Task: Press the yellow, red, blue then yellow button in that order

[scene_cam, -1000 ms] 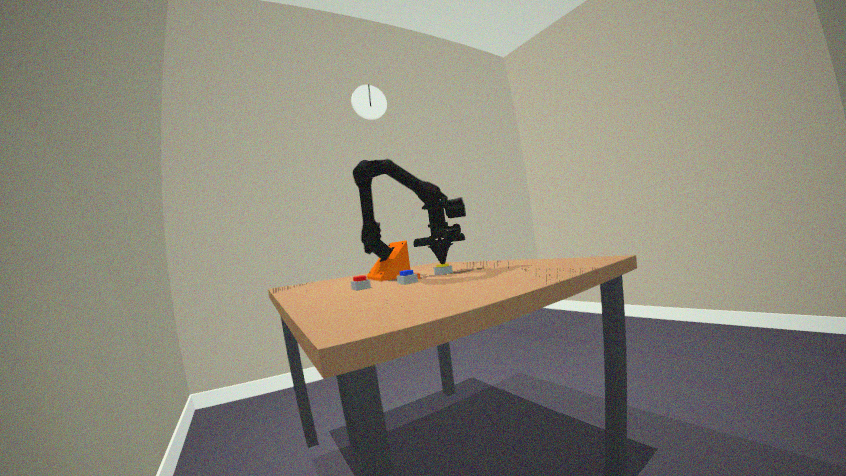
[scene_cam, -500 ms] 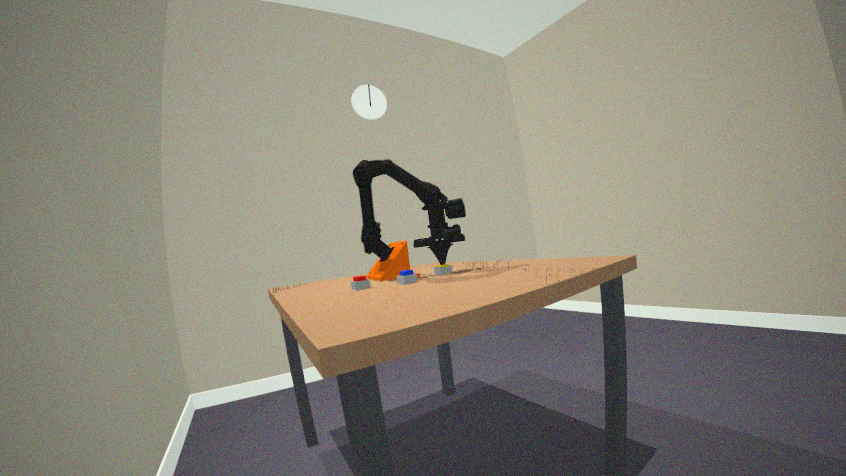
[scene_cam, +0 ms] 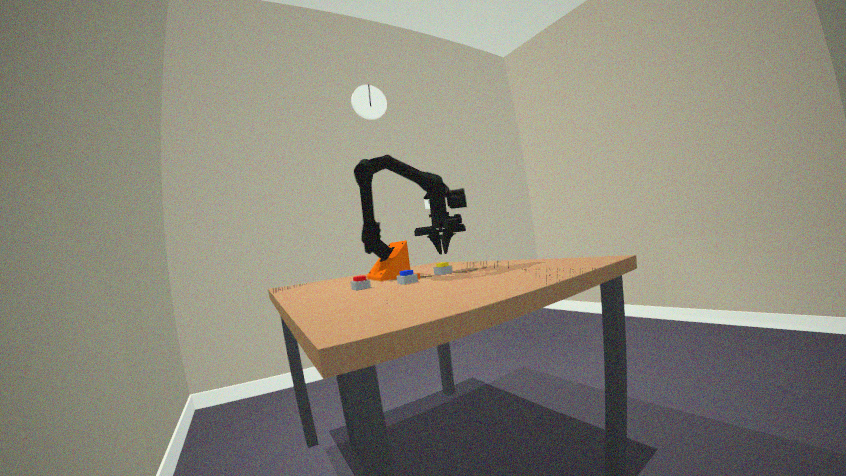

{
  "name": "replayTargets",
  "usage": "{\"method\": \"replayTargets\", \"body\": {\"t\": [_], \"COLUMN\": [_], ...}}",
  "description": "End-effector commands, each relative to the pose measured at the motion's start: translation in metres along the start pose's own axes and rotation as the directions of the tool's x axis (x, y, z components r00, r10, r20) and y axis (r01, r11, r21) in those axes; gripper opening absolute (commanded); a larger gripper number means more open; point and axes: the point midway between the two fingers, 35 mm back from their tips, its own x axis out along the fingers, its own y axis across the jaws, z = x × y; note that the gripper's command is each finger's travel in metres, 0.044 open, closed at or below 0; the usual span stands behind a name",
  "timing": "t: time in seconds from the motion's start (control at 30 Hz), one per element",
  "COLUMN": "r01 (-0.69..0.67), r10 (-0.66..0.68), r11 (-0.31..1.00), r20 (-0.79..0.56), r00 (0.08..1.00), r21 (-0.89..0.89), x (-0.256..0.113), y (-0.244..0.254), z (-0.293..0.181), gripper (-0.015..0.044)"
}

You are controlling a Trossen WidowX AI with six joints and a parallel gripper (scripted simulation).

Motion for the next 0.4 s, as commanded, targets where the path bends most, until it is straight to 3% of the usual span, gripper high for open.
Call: {"method": "replayTargets", "body": {"t": [0.0, 0.27, 0.37], "r01": [-0.016, -0.018, -0.018], "r10": [0.016, 0.018, 0.018], "r11": [1.0, 1.0, 1.0], "r20": [0.016, 0.014, 0.014], "r00": [1.0, 1.0, 1.0], "r21": [0.004, 0.006, 0.006], "x": [-0.023, -0.06, -0.06], "y": [0.029, 0.081, 0.081], "z": [0.012, 0.021, 0.021], "gripper": [0.0178, 0.0387, 0.04]}}
